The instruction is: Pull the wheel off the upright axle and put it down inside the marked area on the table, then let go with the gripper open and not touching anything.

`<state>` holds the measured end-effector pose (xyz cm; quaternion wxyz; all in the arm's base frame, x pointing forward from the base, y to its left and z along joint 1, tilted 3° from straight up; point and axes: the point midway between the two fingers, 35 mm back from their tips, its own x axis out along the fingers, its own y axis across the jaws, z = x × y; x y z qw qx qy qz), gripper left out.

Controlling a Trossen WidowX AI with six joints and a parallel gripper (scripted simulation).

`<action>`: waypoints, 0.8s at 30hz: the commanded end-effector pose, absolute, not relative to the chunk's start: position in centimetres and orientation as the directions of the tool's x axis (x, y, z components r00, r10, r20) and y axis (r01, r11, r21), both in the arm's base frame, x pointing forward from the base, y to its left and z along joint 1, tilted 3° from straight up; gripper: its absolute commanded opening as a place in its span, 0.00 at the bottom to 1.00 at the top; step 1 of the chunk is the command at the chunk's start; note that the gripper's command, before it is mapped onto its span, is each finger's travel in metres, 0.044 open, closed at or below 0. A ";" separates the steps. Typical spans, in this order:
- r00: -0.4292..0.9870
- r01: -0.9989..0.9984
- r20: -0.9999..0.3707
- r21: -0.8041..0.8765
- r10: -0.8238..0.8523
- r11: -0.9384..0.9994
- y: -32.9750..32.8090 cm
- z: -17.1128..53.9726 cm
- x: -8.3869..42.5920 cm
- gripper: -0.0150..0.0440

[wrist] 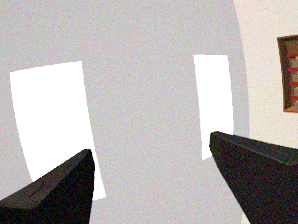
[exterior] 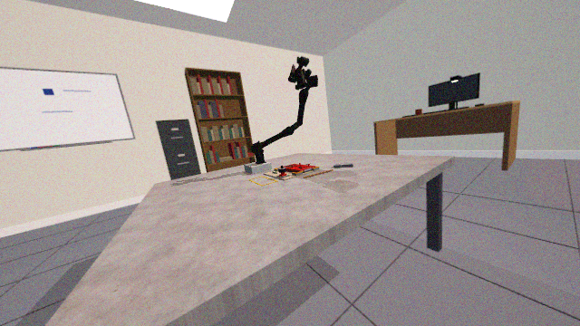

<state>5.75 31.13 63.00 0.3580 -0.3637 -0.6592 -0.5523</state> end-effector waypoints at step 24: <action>-0.438 0.834 0.769 0.541 -0.466 0.110 11.1 67.0 -3.4 0.76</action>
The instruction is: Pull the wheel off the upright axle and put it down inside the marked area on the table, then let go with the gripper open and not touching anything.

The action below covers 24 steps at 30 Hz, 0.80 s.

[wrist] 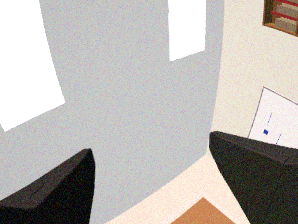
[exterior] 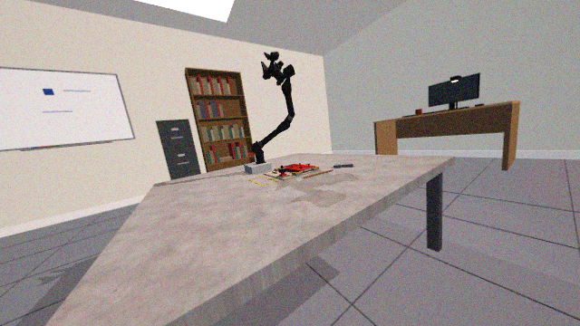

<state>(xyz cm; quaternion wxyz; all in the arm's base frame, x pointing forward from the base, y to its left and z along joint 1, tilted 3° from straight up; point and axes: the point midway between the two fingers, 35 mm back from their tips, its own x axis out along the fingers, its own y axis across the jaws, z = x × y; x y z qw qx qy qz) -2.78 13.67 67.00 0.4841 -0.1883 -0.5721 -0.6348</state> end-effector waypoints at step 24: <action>-0.016 0.875 0.401 0.450 -0.916 0.182 -12.0 62.7 -0.7 0.76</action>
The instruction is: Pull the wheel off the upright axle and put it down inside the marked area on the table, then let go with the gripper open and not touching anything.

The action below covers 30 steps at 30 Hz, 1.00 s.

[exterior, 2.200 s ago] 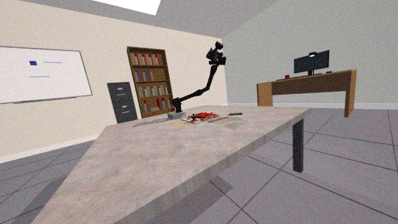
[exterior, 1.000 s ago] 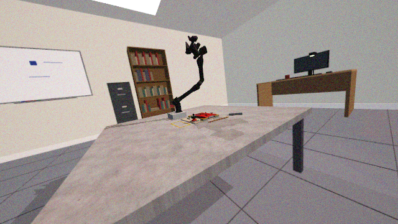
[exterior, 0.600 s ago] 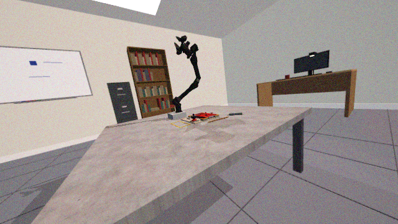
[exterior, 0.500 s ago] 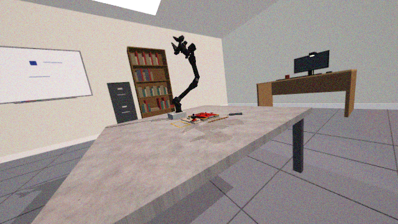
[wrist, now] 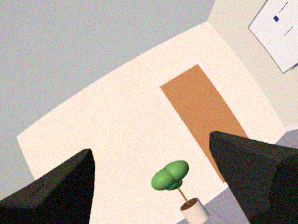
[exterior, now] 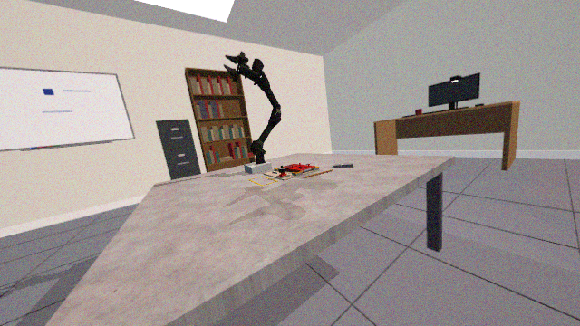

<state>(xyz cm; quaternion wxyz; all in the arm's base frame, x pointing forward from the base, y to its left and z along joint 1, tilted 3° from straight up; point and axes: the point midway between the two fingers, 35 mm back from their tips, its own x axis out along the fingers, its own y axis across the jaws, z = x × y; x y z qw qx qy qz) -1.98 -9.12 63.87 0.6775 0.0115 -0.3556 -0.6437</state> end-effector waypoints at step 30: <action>0.572 0.820 -0.242 0.214 -0.784 0.532 -23.6 47.1 20.1 0.76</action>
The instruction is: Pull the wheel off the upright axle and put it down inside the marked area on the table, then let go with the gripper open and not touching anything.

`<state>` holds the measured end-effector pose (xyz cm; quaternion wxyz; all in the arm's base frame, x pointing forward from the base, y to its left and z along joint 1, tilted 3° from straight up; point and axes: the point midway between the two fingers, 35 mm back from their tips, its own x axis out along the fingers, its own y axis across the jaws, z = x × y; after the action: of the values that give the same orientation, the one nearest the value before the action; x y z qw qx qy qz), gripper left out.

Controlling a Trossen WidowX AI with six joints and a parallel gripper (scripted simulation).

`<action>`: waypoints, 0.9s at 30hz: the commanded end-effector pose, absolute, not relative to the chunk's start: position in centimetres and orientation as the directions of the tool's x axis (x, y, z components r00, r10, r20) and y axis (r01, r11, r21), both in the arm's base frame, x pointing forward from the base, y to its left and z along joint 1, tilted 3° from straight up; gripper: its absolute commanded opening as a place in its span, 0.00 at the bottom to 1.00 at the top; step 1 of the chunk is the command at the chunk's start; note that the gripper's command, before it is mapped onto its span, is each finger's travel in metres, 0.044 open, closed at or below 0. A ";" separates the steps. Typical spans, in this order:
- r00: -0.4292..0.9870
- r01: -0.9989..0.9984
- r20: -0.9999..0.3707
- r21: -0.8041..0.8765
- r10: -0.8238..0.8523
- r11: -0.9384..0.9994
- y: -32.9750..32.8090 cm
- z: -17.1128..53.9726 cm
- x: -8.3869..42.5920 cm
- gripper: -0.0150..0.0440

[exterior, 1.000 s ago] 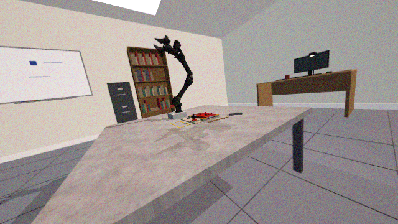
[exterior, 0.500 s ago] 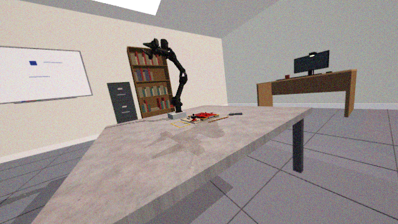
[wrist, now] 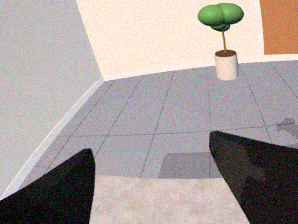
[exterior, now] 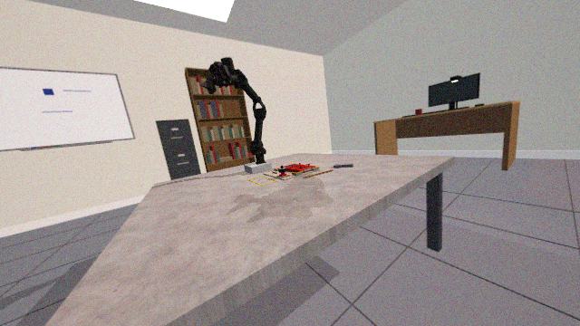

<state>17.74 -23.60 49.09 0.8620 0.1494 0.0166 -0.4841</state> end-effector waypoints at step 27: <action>0.600 0.448 -0.749 0.024 -0.281 0.894 -13.4 28.9 35.2 0.76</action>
<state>34.14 -15.16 31.19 0.8954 0.1214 0.3563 -0.2378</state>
